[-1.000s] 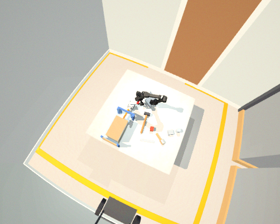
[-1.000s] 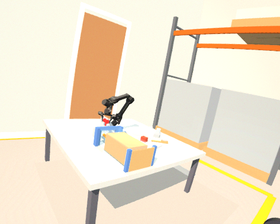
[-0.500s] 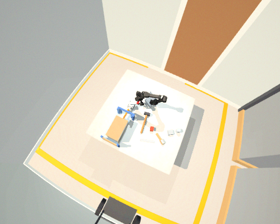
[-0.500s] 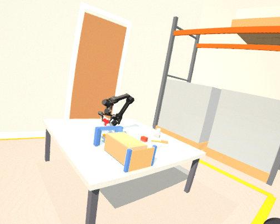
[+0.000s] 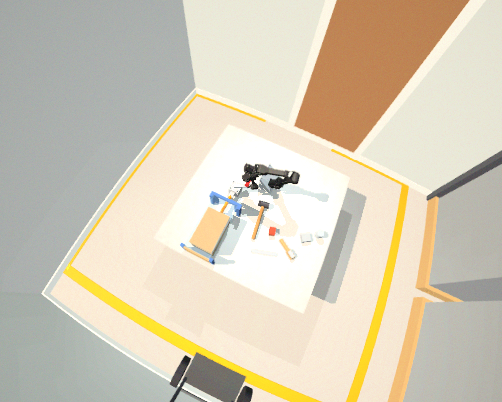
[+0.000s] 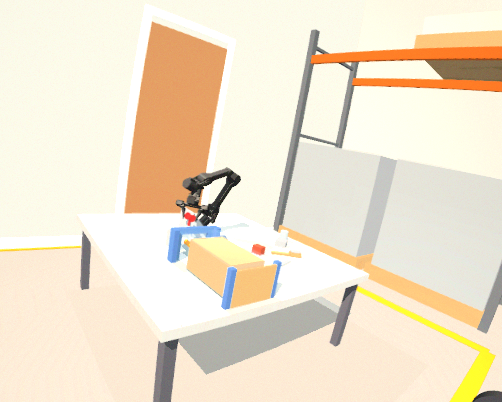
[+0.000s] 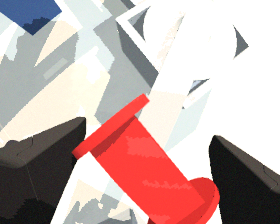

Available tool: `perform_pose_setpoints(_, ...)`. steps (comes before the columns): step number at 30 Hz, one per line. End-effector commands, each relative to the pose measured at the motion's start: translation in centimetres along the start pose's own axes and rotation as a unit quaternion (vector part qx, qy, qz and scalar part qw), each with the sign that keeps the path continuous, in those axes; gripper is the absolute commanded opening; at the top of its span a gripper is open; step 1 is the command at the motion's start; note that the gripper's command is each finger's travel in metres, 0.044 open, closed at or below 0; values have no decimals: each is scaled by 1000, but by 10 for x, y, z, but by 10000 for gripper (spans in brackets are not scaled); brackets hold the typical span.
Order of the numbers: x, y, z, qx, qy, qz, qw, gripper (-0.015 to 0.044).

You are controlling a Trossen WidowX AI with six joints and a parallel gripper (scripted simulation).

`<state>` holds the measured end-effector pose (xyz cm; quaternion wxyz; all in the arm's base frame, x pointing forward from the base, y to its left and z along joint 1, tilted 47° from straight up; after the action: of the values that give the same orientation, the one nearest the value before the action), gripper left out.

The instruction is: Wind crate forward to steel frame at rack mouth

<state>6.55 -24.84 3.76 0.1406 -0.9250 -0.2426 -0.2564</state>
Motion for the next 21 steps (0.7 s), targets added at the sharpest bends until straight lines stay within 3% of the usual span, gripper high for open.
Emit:
perform_pose_setpoints(1, 0, 0, 0, 0, 0, 0, 1000, 210)
perform_pose_setpoints(10, 0, 0, 0, 0, 0, 0, 1000, 440)
perform_pose_setpoints(13, 0, 0, 0, 0, 0, 0, 1000, 440)
perform_pose_setpoints(21, -1, 23, -47, 0, 0, 0, 1000, 230)
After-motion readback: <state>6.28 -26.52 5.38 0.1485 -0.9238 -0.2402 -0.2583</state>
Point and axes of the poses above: the point midway between the two fingers, 35 mm back from their tips, its own z axis out along the fingers, its own x axis across the jaws, y = z × x, the point moved 9 cm from there along -z, back along the fingers
